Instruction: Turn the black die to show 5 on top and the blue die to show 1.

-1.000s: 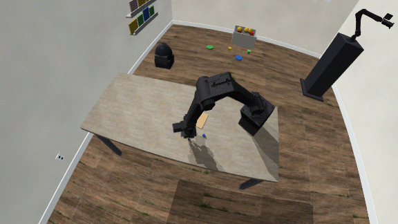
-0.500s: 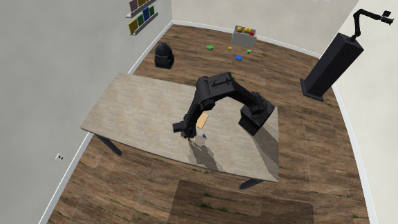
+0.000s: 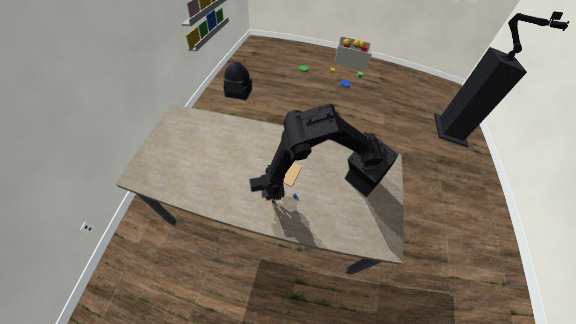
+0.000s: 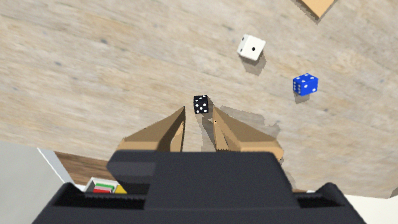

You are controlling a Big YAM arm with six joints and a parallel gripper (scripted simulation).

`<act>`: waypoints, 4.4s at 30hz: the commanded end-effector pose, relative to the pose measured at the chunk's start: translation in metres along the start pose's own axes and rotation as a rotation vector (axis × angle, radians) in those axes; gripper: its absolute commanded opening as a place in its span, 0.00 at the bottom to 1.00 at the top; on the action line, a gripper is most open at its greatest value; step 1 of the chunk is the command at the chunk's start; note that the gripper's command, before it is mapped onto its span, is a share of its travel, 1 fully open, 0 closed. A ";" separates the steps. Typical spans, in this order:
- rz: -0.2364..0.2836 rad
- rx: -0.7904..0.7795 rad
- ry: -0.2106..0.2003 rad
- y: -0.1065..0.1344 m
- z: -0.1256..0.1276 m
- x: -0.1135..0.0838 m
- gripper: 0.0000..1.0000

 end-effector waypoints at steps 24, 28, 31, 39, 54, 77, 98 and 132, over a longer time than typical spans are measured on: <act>0.005 -0.007 -0.016 0.006 0.001 -0.004 0.31; 0.005 -0.007 -0.016 0.006 0.001 -0.004 0.31; 0.005 -0.007 -0.016 0.006 0.001 -0.004 0.31; 0.005 -0.007 -0.016 0.006 0.001 -0.004 0.31; 0.005 -0.007 -0.016 0.006 0.001 -0.004 0.31; 0.005 -0.005 -0.013 0.006 0.003 0.017 0.31; 0.007 -0.008 -0.022 0.008 0.006 0.018 0.31; 0.007 -0.008 -0.022 0.008 0.006 0.018 0.12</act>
Point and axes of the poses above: the point where the finger pads meet when closed, its own x axis out along the fingers, its own z axis across the jaws, y = z × x, the point moved 5 cm from there along -x, back along the fingers, and after that the axes turned 6 degrees about x, right-handed, at the moved point
